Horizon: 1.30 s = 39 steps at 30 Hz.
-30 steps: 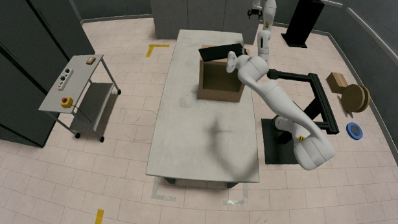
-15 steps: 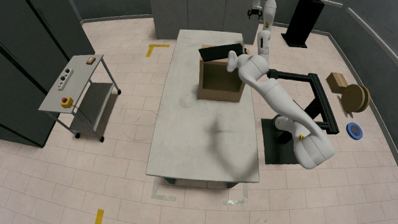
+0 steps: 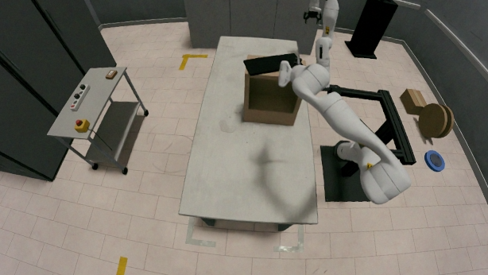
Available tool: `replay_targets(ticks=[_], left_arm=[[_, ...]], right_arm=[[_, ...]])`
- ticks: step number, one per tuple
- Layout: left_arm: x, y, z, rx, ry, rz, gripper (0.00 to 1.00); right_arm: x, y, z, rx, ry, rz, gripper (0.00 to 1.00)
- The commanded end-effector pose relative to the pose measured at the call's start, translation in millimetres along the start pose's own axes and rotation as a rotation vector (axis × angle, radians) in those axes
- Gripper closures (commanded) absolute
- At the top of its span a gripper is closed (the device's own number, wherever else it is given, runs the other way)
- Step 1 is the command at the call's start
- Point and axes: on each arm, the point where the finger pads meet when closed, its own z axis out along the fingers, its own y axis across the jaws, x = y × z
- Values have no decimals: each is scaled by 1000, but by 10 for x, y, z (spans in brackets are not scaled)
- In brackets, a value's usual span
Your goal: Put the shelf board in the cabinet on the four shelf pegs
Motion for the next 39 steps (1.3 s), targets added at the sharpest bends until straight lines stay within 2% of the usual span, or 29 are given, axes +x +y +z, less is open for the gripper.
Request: replay_targets(ticks=[1, 10, 12, 27, 29, 39], left_arm=[[-2, 9, 4, 20, -1, 1, 903], [1, 14, 9, 90, 2, 1, 903], [1, 14, 9, 90, 2, 1, 903], [3, 25, 29, 250, 4, 0, 903], [3, 25, 29, 250, 4, 0, 903], [6, 260, 589, 255, 5, 0, 903]], right_arm=[[-3, -1, -5, 0, -1, 0, 2], [-3, -1, -5, 0, -1, 0, 2], [-3, -1, -5, 0, -1, 0, 2], [-3, -1, -5, 0, -1, 0, 2], [-3, -1, -5, 0, -1, 0, 2], [-3, -1, -5, 0, -1, 0, 2]])
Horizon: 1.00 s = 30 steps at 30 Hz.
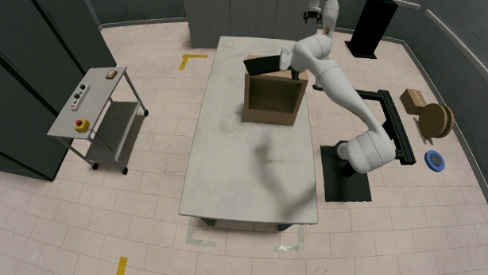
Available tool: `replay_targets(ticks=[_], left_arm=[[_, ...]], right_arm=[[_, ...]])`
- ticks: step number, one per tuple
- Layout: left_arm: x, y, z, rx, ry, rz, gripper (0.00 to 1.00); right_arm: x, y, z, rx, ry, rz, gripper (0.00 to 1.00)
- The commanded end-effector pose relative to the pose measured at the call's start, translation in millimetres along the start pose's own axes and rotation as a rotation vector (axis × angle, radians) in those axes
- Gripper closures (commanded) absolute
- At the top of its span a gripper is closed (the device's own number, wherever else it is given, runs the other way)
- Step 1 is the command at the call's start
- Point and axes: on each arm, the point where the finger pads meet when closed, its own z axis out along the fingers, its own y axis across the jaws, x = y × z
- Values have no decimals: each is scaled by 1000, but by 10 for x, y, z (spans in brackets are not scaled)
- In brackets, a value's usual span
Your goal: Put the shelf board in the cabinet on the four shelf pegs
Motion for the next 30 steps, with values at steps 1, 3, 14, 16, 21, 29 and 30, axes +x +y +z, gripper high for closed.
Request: replay_targets(ticks=[1, 3, 14, 16, 21, 29, 30], left_arm=[[12, 214, 274, 6, 1, -1, 903], [12, 301, 389, 6, 1, -1, 903], [12, 720, 945, 6, 1, -1, 903], [13, 817, 1074, 6, 1, -1, 903], [13, 1057, 1393, 5, 1, -1, 903], [14, 1328, 1752, 5, 1, -1, 903], [14, 1369, 1806, 5, 1, -1, 903]], right_arm=[[-3, -1, -5, 0, -1, 0, 2], [-3, -1, -5, 0, -1, 0, 2], [-3, -1, -5, 0, -1, 0, 2], [-3, -1, -5, 0, -1, 0, 2], [-3, -1, -5, 0, -1, 0, 2], [-3, -1, -5, 0, -1, 0, 2], [-3, -1, -5, 0, -1, 0, 2]])
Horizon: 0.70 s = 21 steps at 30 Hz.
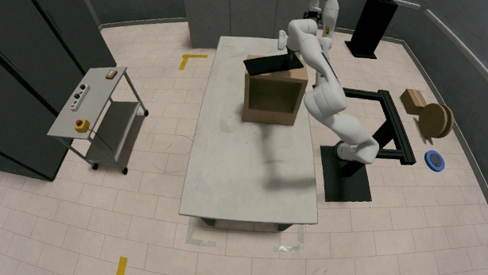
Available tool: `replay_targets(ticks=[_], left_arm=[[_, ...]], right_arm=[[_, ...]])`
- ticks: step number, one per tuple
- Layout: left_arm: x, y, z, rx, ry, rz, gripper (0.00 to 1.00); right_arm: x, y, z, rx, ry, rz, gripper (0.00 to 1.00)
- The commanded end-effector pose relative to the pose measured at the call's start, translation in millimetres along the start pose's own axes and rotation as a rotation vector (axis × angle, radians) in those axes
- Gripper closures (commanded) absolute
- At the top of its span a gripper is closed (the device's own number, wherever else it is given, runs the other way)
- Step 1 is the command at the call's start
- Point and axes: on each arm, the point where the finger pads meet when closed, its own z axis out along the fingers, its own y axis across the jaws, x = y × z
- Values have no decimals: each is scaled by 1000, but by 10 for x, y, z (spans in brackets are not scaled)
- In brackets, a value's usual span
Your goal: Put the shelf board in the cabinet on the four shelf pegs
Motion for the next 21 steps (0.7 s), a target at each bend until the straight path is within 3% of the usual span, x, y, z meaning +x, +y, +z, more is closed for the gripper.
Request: replay_targets(ticks=[1, 9, 21], left_arm=[[14, 213, 248, 0, 1, 0, 903], [14, 447, 555, 0, 1, 0, 903], [15, 577, 725, 0, 1, 0, 903]], right_arm=[[-3, -1, -5, 0, -1, 0, 2], [-3, -1, -5, 0, -1, 0, 2], [-3, -1, -5, 0, -1, 0, 2]])
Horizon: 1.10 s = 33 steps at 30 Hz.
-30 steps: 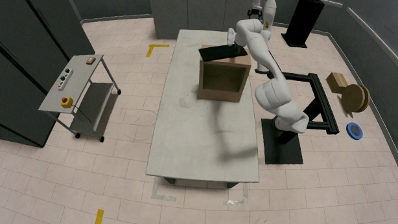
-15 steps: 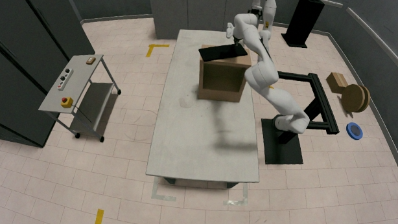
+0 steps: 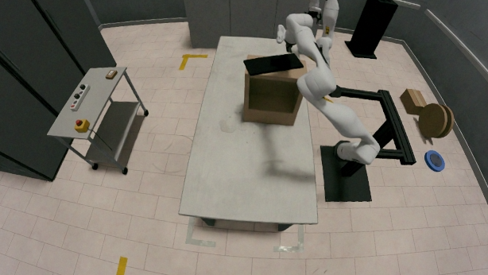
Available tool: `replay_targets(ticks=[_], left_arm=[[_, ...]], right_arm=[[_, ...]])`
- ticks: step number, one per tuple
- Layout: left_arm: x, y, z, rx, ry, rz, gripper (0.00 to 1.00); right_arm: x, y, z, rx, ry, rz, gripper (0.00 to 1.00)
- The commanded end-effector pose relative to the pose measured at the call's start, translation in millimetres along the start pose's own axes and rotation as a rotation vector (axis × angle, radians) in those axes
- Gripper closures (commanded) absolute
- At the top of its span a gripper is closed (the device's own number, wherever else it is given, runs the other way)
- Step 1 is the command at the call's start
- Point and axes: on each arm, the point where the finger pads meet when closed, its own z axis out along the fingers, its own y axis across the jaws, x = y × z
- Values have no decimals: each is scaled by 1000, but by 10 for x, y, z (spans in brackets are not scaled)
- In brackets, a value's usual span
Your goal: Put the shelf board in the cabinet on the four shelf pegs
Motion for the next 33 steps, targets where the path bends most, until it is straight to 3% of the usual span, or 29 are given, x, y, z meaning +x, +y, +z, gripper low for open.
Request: replay_targets(ticks=[1, 24, 33], left_arm=[[0, 46, 32, -2, 1, 1, 903], [0, 21, 108, -2, 1, 1, 903], [1, -120, 277, -2, 1, 1, 903]], right_arm=[[-3, -1, -5, 0, -1, 0, 2], [-3, -1, -5, 0, -1, 0, 2], [-3, -1, -5, 0, -1, 0, 2]])
